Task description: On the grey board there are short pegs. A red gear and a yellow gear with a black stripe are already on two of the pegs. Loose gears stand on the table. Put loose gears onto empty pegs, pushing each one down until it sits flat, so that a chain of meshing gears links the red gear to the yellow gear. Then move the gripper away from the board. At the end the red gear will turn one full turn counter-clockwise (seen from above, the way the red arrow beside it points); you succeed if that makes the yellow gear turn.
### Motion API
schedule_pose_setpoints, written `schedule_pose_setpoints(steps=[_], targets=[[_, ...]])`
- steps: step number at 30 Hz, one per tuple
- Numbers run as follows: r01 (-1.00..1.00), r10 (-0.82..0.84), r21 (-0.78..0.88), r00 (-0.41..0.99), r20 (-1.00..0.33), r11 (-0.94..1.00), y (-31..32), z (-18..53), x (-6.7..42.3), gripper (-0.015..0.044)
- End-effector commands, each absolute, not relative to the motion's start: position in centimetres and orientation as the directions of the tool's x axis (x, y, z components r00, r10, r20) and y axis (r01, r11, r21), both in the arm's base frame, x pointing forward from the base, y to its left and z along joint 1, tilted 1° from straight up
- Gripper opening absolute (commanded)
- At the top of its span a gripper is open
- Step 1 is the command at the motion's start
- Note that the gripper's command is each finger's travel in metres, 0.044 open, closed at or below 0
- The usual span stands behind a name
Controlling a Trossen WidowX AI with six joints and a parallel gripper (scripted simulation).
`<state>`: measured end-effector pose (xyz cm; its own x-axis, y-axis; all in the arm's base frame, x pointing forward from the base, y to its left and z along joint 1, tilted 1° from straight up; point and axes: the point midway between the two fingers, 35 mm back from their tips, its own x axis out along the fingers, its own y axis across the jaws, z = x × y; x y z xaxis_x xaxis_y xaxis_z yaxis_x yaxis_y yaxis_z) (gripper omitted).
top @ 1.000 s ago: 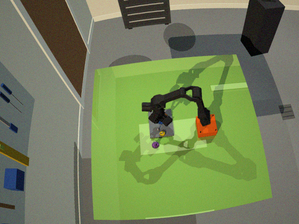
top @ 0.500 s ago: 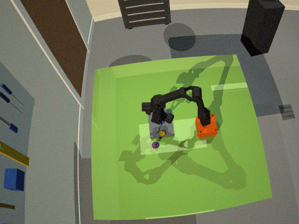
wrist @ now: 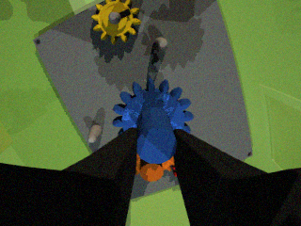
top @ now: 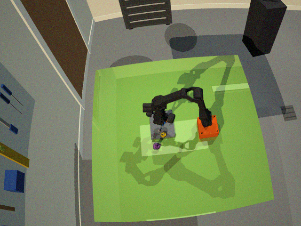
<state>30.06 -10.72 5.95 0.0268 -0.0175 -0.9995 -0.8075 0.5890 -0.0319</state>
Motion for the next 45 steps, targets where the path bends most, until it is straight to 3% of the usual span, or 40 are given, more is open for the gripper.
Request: schedule_pose_setpoints(steps=[1,24,45], targets=[[-0.810,-0.022,-0.036,0.029,-0.999,0.586,-10.8,6.0,30.1,0.0000],[-0.920,-0.022,-0.035,0.029,-0.999,0.389,-10.9,3.8,30.2,0.0000],[-0.718,-0.022,-0.036,0.029,-0.999,0.695,-10.9,1.7,30.2,0.0000]])
